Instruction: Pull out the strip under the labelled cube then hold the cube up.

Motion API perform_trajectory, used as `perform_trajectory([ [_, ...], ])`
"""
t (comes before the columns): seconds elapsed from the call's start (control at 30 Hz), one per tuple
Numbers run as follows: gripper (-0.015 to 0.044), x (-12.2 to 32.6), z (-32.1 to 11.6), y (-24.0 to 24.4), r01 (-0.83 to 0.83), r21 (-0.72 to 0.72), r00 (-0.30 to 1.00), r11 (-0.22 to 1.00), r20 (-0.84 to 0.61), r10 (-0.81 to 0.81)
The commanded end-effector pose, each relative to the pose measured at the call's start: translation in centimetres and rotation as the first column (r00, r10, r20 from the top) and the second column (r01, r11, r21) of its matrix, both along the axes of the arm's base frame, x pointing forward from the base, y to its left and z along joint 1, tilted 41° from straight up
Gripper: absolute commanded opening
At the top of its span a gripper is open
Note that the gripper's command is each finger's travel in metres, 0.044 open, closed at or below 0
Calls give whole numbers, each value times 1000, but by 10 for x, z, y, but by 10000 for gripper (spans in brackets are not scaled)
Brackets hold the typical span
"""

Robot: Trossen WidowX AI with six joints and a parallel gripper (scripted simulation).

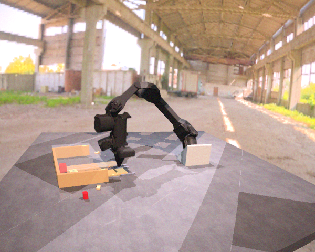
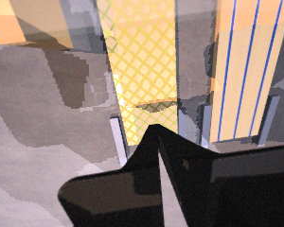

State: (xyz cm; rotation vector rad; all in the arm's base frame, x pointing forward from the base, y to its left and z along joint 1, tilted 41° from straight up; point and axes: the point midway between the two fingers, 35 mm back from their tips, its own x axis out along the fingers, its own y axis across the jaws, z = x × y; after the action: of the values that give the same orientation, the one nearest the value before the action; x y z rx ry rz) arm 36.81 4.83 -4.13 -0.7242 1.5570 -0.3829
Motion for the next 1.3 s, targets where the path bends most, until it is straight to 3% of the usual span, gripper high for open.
perform_trajectory([
  [0.0,0,-2,-7,-6,-4,-6,1000,1000,-7,4],
  [1.27,0,-2,-18,-15,-4,-7,1000,1000,-7,4],
])
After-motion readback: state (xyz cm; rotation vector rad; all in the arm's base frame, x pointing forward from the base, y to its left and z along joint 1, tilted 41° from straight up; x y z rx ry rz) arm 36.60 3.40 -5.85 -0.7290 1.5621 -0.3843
